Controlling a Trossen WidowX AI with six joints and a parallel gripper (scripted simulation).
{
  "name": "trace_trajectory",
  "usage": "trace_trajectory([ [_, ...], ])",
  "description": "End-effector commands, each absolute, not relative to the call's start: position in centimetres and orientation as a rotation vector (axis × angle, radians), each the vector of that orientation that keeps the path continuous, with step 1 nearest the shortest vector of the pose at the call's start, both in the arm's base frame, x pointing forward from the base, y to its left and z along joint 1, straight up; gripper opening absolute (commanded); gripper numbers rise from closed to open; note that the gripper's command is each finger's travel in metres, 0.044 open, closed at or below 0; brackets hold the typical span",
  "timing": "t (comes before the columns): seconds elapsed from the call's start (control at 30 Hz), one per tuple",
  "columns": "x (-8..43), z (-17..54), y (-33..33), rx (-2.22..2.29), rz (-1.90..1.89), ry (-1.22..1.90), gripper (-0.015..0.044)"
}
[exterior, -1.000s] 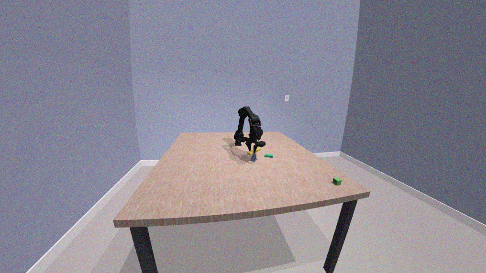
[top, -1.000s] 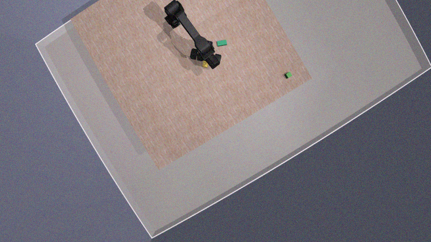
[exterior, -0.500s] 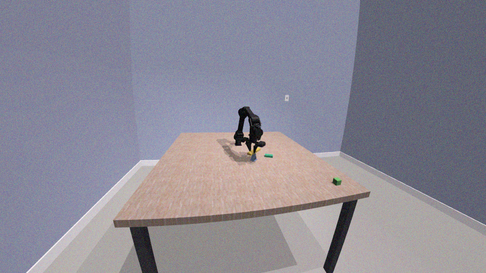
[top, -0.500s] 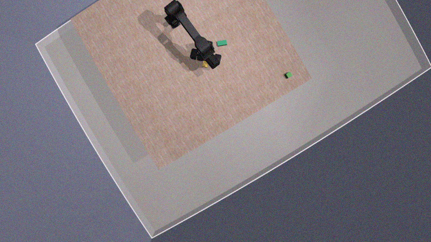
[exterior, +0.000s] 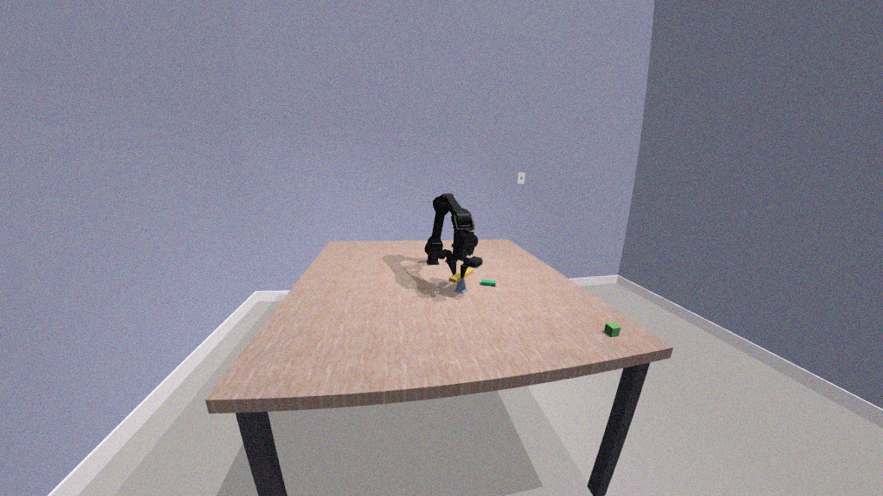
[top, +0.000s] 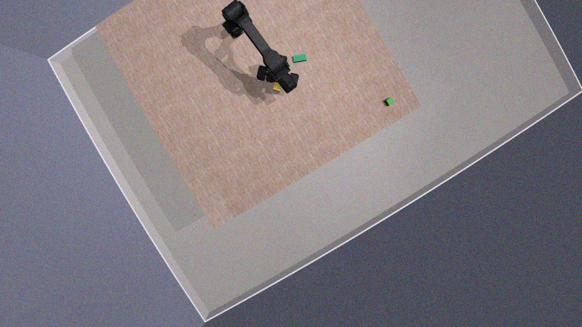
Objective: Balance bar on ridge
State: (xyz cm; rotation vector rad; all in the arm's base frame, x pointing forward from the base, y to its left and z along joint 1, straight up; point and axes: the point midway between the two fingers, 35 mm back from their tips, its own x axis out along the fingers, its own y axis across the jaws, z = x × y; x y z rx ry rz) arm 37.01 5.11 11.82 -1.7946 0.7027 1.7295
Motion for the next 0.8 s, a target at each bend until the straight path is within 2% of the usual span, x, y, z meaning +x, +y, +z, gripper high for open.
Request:
trace_trajectory([
  [0.0, 36.99, 11.68, 5.18, -1.795, 1.736, 0.696, 0.0000],
  [0.77, 36.99, 11.48, 5.19, -1.795, 1.736, 0.696, 0.0000],
])
